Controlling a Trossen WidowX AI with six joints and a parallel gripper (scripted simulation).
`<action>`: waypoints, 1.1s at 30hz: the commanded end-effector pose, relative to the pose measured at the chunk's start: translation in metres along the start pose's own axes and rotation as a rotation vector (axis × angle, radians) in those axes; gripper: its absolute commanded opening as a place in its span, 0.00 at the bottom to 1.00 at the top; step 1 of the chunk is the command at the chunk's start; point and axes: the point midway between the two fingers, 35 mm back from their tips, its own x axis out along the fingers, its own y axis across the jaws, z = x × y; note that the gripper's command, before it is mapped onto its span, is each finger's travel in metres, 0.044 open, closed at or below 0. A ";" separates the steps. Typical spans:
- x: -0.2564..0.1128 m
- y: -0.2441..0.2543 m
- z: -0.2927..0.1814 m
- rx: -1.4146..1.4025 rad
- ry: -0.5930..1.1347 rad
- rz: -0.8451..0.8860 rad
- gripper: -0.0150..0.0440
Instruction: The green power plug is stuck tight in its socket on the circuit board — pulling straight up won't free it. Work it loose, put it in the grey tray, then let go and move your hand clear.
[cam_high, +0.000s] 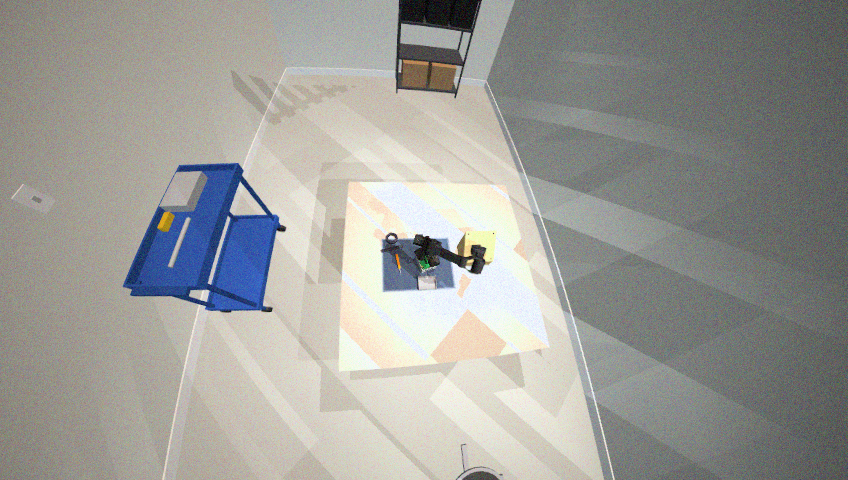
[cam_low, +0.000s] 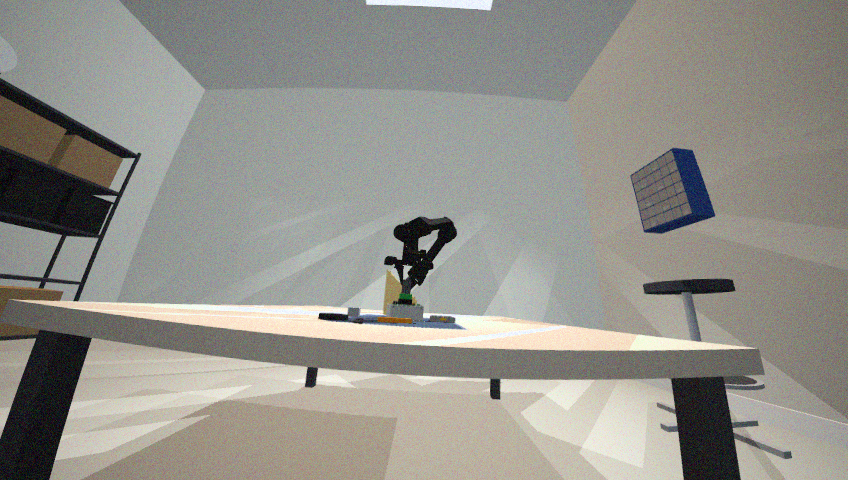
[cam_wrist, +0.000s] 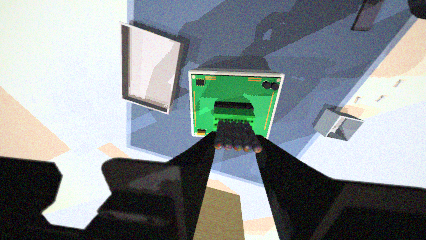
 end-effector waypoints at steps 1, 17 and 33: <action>-0.015 0.007 -0.001 0.012 -0.022 -0.104 0.25; -0.025 -0.005 -0.002 0.010 -0.023 0.029 0.25; 0.004 -0.003 -0.001 0.010 -0.023 0.030 0.43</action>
